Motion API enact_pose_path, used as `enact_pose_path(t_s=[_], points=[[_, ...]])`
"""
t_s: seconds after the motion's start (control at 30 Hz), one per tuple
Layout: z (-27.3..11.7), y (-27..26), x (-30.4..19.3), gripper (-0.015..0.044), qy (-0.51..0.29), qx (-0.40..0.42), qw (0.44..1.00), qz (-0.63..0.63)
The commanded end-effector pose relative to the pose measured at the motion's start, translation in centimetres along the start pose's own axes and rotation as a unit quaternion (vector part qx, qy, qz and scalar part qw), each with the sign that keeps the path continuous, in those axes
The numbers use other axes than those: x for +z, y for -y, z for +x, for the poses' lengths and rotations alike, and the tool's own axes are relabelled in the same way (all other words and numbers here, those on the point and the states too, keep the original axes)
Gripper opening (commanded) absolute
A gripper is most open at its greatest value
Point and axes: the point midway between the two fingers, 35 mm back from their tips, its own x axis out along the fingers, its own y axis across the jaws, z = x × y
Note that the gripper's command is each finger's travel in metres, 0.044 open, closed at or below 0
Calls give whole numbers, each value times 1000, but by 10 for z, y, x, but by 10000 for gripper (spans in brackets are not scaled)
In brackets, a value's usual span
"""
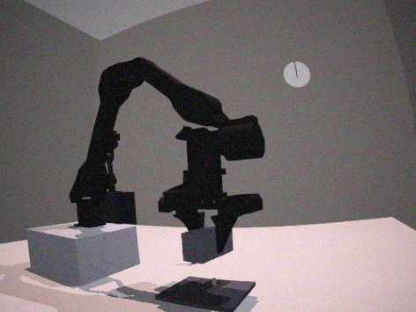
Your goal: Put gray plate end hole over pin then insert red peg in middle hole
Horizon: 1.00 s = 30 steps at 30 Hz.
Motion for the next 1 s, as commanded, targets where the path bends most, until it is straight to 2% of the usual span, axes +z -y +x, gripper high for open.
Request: enact_pose_path(t_s=[0.0, 0.97], points=[[7, 0, 12, 0, 2, 0, 1000, 25], [16, 0, 25, 0, 3, 0, 999, 50]])
